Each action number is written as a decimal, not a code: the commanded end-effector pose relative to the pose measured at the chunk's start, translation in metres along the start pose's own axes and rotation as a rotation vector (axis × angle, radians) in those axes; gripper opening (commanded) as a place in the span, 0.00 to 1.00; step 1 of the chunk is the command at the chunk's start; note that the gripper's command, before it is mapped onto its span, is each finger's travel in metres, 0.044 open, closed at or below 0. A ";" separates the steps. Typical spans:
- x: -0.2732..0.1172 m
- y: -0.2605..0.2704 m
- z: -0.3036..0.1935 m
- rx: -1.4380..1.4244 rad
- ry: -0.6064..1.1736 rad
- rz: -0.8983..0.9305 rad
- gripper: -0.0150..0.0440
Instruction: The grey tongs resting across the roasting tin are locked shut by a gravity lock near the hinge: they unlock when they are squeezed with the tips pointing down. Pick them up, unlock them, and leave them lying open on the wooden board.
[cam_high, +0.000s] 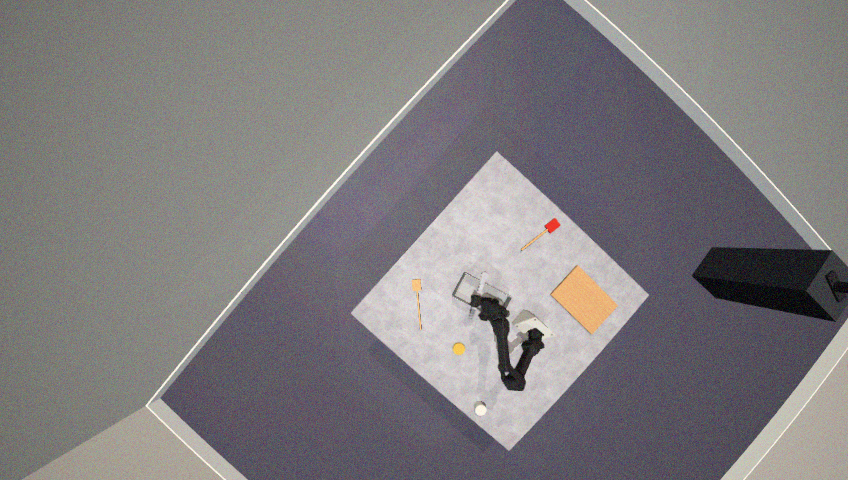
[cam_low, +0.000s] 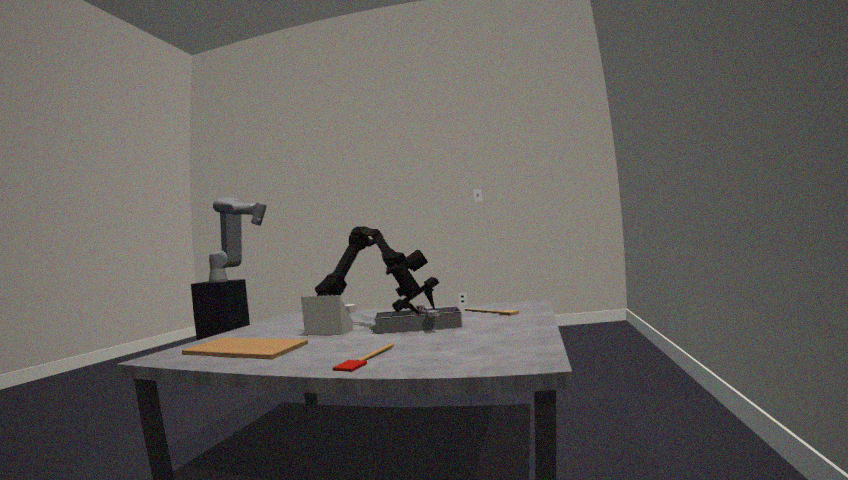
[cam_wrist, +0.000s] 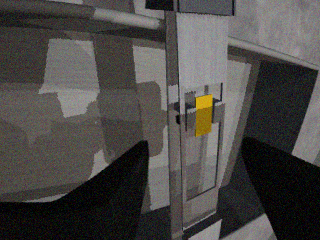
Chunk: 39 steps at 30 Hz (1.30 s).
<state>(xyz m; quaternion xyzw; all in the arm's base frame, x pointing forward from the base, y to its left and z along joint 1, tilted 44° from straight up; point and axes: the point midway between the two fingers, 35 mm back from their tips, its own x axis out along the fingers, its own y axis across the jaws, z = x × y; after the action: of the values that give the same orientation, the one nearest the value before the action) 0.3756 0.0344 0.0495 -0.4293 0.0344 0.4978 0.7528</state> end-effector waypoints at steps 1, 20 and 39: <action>0.006 0.001 0.000 0.003 0.003 -0.001 0.69; 0.018 0.000 0.003 0.001 -0.005 -0.005 0.39; -0.039 -0.033 0.001 0.003 0.002 -0.003 0.00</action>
<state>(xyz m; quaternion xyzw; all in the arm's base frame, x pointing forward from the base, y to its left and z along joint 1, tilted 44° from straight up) 0.3790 0.0285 0.0560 -0.4178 0.0456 0.5093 0.7510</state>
